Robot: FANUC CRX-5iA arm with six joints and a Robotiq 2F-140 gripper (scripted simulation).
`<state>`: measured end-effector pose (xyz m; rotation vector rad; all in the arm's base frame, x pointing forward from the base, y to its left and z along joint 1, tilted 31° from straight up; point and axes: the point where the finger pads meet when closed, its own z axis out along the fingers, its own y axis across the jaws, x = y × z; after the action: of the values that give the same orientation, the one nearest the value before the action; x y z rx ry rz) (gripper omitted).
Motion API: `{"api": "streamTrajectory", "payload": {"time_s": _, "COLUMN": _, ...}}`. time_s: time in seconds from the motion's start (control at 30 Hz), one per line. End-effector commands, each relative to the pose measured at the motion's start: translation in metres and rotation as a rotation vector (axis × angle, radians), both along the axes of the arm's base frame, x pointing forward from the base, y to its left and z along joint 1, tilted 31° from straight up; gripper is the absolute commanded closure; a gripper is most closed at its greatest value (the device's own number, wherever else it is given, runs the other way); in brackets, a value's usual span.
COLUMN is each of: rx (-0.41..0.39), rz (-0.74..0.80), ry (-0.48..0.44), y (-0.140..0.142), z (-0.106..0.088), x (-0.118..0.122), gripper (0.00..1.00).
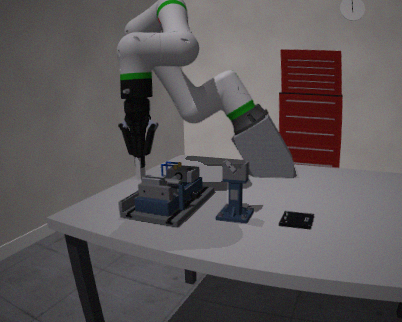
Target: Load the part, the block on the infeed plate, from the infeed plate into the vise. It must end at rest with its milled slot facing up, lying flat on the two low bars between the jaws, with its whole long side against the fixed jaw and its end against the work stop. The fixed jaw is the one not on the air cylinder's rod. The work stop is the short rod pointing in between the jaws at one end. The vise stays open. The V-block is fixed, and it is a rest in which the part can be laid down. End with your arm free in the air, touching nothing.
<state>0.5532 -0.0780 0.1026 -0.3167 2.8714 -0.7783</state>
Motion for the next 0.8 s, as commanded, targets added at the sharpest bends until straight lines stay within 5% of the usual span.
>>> {"api": "streamTrajectory", "payload": {"time_s": 0.0, "rx": 0.000, "rz": 0.000, "ry": 0.000, "y": 0.0006, "z": -0.0001, "x": 0.0001, "gripper": 1.00}}
{"api": "streamTrajectory", "payload": {"time_s": 0.77, "rx": 0.000, "rz": 0.000, "ry": 0.000, "y": 0.0049, "z": -0.0027, "x": -0.0008, "gripper": 1.00}}
